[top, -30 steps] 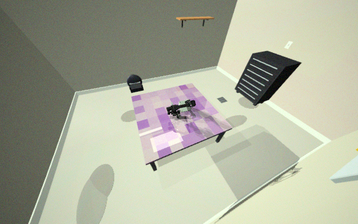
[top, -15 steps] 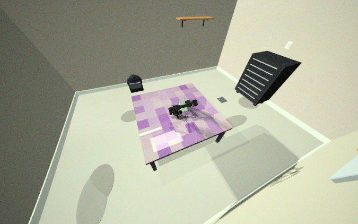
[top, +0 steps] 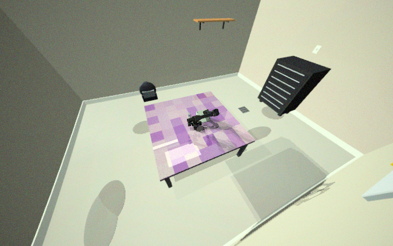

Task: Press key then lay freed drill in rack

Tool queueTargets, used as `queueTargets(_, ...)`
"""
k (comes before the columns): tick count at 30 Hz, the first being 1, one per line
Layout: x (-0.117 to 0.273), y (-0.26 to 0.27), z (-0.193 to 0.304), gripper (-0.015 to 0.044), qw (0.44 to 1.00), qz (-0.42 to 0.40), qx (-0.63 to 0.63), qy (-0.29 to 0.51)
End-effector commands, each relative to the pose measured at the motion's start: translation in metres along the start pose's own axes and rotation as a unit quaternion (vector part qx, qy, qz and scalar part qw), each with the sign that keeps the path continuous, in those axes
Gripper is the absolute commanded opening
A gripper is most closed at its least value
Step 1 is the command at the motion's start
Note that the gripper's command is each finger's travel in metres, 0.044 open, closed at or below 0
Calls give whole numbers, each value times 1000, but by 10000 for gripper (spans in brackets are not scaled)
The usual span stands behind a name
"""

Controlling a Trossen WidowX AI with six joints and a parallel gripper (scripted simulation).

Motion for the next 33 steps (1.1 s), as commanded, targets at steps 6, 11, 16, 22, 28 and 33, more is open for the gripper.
queueTargets(6,1,14,-2,0,1000,1,-1,1)
queueTargets(11,-9,13,-3,0,1000,1,-1,1)
queueTargets(16,-18,13,-3,0,1000,1,-1,0)
queueTargets(22,-24,14,-2,0,1000,1,-1,0)
queueTargets(28,-30,14,-3,0,1000,1,-1,0)
queueTargets(33,-36,14,-4,0,1000,1,-1,0)
Point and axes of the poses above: the point midway between the two fingers, 35 mm back from their tips, its own x axis back along the fingers, its own y axis across the jaws, z = x × y, the point moved 6 cm from there along x, back along the fingers, and after that the axes turned 4 degrees about -x, right-handed, at the moved point
